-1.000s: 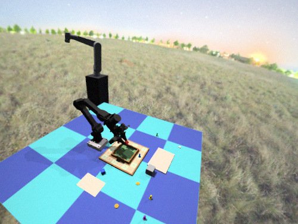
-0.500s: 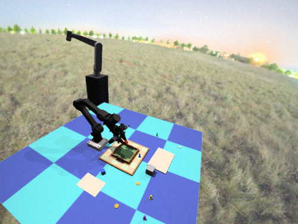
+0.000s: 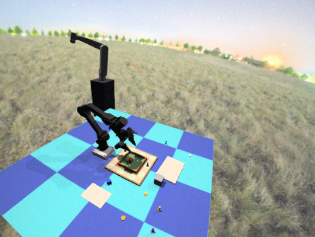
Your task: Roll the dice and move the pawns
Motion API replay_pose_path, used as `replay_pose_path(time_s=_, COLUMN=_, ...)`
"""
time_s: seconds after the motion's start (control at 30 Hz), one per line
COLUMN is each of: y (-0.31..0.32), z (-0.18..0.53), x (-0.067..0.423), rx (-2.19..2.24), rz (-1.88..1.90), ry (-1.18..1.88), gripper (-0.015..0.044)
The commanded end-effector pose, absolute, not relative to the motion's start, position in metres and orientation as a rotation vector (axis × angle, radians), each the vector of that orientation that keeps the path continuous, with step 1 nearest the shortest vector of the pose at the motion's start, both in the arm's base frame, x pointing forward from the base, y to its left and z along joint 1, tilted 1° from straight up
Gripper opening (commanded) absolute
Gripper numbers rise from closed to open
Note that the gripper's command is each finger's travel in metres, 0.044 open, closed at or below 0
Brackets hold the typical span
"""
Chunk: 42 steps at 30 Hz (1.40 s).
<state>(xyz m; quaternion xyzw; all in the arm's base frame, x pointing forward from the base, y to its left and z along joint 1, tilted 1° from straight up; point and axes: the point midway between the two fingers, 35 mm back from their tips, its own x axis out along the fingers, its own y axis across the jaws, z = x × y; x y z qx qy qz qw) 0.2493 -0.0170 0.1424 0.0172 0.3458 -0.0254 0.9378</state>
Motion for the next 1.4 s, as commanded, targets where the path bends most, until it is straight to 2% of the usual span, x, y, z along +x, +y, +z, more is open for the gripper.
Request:
replay_pose_path(time_s=0.0, y=-0.017, z=0.156, x=0.248, rx=0.035, rz=-0.046, ry=0.703, gripper=0.0440)
replay_pose_path(time_s=0.1, y=-0.017, z=0.155, x=0.250, rx=0.036, rz=-0.046, ry=0.738, gripper=0.0440)
replay_pose_path(time_s=0.63, y=-0.017, z=0.116, x=0.271, rx=0.054, rz=-0.031, ry=1.518, gripper=0.0440)
replay_pose_path(time_s=0.8, y=-0.016, z=0.117, x=0.270, rx=0.061, rz=-0.031, ry=1.467, gripper=0.0440)
replay_pose_path(time_s=0.83, y=-0.018, z=0.117, x=0.270, rx=0.066, rz=-0.037, ry=1.468, gripper=0.0414)
replay_pose_path(time_s=1.0, y=-0.080, z=0.106, x=0.272, rx=0.205, rz=-0.194, ry=1.484, gripper=0.0282)
replay_pose_path(time_s=1.37, y=-0.221, z=0.078, x=0.220, rx=0.541, rz=-0.538, ry=1.481, gripper=0.0275)
